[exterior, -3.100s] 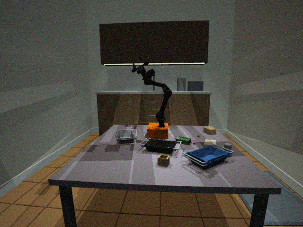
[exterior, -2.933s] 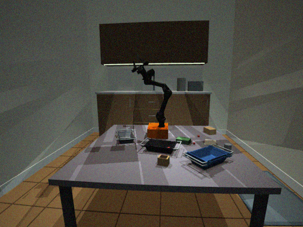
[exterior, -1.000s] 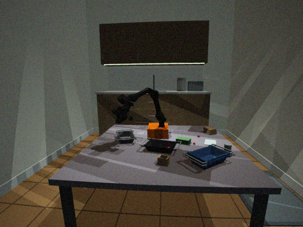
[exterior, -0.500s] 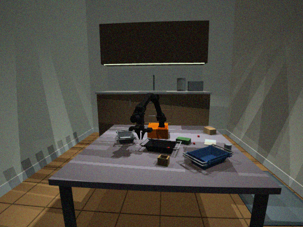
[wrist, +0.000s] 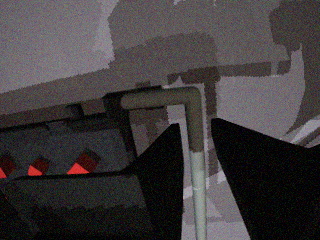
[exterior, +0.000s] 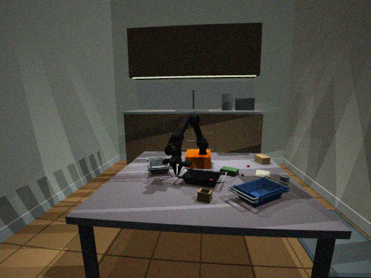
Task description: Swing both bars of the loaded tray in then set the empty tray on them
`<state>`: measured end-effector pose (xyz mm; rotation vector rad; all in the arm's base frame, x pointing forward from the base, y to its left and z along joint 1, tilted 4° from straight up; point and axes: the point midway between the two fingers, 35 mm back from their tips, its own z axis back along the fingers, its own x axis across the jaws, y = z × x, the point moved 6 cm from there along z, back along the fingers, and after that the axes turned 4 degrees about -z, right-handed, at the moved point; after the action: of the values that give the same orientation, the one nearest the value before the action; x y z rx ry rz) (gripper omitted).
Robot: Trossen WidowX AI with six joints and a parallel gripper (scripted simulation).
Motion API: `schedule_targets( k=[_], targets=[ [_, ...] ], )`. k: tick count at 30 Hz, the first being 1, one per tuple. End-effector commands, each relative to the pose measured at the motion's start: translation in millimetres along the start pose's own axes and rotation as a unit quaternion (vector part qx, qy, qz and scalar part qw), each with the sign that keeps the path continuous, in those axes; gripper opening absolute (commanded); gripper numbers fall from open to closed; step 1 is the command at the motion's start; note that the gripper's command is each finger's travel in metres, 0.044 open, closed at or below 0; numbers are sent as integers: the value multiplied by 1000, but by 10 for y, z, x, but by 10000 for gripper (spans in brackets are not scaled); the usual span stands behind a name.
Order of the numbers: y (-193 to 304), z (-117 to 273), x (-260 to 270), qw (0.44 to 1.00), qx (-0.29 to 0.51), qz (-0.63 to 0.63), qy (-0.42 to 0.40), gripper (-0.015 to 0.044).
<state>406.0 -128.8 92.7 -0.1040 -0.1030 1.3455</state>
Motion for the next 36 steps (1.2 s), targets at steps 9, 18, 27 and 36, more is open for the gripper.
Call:
schedule_targets(
  k=[9,18,27,36],
  targets=[
    [44,-96,74,1000,11,-2,0,82],
    [55,107,291,1000,11,-2,-1,82],
    [68,112,494,1000,12,-3,-2,82],
    [90,-86,755,1000,12,-3,-3,82]
  ],
)
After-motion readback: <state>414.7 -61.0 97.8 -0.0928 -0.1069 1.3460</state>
